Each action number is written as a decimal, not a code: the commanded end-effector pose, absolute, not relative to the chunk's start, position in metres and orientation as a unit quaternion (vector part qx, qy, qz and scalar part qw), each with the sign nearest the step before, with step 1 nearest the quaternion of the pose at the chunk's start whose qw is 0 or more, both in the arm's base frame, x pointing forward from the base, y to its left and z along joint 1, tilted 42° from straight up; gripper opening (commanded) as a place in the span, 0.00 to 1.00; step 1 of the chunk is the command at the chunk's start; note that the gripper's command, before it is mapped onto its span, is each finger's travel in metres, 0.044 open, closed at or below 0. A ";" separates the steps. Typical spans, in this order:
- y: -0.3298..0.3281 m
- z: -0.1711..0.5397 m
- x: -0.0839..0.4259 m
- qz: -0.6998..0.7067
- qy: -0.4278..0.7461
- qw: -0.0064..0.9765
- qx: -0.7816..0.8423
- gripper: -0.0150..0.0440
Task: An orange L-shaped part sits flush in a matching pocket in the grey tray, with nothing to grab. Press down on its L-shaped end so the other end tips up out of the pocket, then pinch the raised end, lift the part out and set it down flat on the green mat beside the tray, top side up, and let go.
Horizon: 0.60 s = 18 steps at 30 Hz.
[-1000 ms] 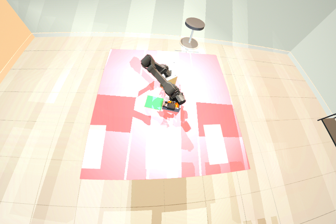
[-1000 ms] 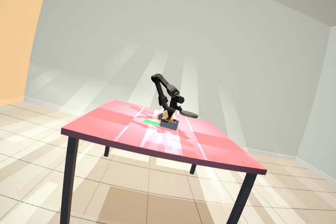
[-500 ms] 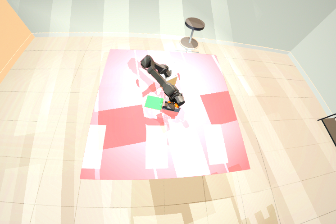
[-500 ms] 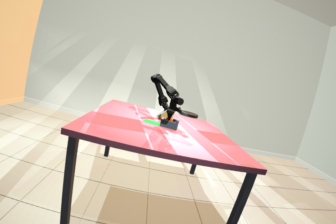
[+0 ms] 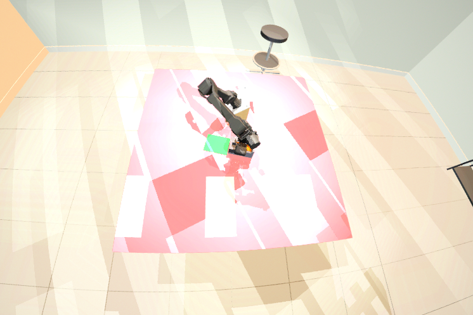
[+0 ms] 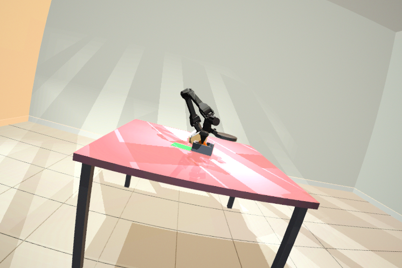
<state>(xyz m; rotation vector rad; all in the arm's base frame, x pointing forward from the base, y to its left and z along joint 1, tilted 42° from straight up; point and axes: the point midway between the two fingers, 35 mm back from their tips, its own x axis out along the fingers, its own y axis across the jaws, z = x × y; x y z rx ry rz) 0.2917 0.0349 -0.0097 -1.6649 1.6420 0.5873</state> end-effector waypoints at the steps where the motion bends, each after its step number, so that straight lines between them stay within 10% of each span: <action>1: 0.035 -0.009 0.292 0.227 0.636 0.358 -0.645 0.25; 18: 0.049 0.006 0.290 0.228 0.637 0.355 -0.645 0.25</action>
